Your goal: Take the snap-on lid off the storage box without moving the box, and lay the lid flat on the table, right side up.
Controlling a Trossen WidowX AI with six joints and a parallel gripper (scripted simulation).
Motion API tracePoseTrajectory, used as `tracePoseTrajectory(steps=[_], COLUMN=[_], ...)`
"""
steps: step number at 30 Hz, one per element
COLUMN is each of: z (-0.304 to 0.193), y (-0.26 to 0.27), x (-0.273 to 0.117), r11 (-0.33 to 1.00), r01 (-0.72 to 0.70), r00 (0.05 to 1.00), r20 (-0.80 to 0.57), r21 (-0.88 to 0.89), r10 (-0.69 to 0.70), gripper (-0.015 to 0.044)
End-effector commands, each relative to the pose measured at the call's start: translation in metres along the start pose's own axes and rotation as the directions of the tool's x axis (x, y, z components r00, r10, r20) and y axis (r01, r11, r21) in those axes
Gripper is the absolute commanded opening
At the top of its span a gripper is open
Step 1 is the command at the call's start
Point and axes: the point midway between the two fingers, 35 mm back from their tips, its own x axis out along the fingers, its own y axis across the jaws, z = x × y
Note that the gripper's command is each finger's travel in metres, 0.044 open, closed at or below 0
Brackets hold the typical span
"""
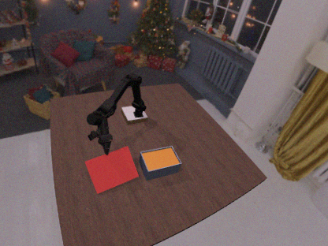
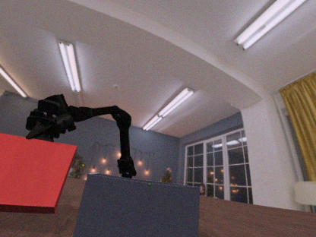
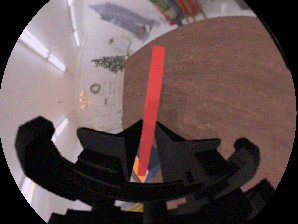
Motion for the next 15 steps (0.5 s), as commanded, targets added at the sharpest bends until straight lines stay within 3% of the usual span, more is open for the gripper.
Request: tracePoseTrajectory(steps=[1,15], z=[-0.0029,-0.0032], y=[-0.012,-0.0208], x=[0.0065,0.0135], r11=[1.0,1.0], r01=[0.019,0.019], r00=[1.0,1.0], r20=[-0.012,-0.012], r21=[0.019,0.019], r10=[-0.019,-0.019], gripper=[0.0,0.0])
